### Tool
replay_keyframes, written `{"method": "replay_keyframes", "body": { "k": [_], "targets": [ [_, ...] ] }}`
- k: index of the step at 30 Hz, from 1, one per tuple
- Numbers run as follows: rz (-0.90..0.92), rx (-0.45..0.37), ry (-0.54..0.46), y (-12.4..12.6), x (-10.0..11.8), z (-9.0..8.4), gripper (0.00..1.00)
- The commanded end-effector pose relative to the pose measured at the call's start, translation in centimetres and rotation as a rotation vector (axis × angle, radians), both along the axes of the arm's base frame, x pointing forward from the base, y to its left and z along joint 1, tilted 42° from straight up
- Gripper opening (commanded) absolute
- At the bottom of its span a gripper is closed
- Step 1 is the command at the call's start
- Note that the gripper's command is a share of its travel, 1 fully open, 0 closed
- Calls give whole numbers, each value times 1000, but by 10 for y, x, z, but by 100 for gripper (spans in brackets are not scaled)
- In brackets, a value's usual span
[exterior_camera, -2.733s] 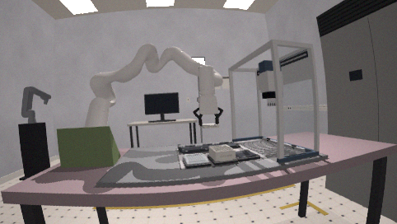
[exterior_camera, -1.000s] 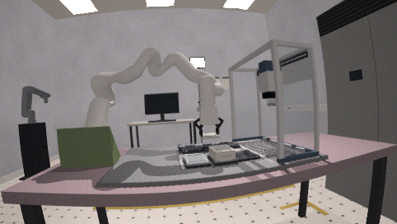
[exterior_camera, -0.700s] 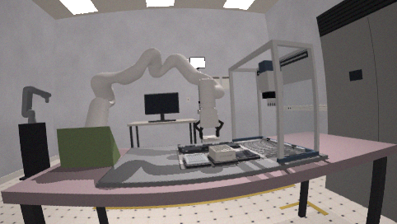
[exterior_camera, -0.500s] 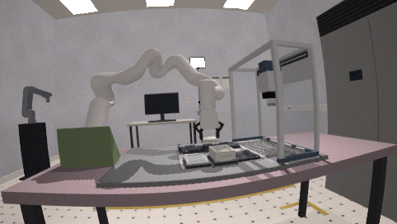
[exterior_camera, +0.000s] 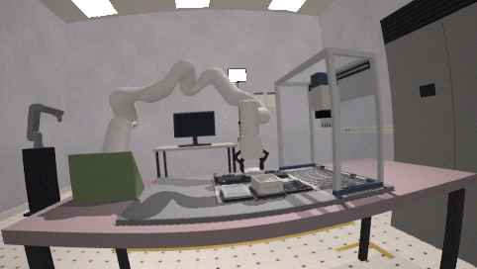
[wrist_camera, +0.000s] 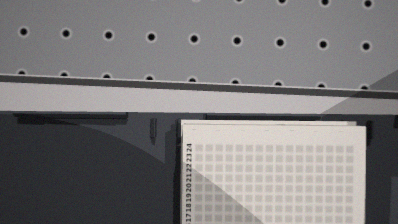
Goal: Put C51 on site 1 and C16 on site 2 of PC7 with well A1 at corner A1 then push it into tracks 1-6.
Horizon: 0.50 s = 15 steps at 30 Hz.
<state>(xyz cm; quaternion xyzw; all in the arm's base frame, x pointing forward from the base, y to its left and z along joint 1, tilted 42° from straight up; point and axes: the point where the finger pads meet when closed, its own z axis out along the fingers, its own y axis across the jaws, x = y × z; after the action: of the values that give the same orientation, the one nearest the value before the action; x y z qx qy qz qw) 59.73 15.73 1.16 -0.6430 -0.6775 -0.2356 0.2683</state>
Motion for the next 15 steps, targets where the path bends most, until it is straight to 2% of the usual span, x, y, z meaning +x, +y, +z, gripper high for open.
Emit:
{"method": "replay_keyframes", "body": {
  "k": [1,15],
  "targets": [
    [-1,0,-2,0,1,0,0],
    [-1,0,-2,1,1,-1,0]
  ]
}}
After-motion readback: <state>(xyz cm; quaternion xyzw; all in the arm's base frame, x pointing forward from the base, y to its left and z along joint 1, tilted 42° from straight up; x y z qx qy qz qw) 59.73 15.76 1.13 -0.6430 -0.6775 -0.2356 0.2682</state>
